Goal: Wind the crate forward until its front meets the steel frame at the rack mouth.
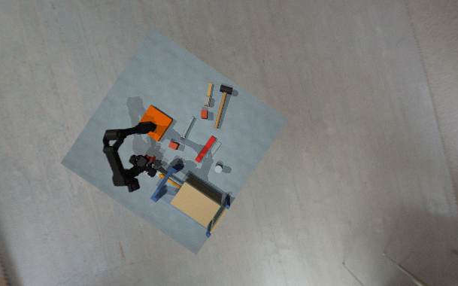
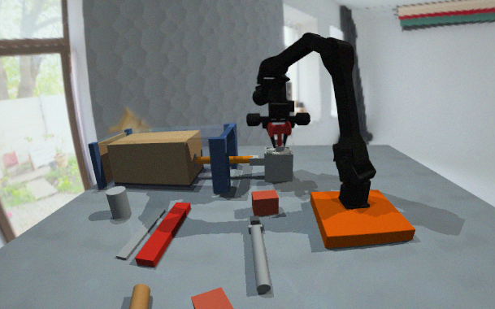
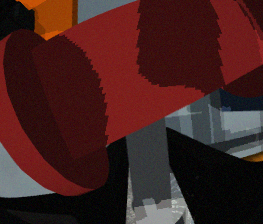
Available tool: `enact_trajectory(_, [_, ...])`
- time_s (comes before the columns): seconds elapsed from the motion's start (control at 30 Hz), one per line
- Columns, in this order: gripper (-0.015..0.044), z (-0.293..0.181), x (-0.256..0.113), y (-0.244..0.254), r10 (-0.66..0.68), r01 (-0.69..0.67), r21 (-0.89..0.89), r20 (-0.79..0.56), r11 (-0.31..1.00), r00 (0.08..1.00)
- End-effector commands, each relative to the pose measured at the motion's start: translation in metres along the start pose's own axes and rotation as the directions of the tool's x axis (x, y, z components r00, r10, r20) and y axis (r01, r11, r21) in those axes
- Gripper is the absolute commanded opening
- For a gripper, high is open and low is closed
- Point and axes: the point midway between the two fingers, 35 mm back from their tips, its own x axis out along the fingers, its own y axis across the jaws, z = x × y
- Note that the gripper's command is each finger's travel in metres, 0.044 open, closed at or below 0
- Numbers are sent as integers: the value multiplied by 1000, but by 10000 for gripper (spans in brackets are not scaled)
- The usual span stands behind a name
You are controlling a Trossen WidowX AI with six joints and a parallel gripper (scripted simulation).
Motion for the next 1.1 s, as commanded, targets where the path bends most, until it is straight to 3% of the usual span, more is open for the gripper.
enact_trajectory(0.0, [0, 0, 1, 0, 2, -2, -3, 0, 1000, 1000])
enact_trajectory(1.07, [0, -3, 6, 0, 2, -2, -3, 0, 1000, 1000])
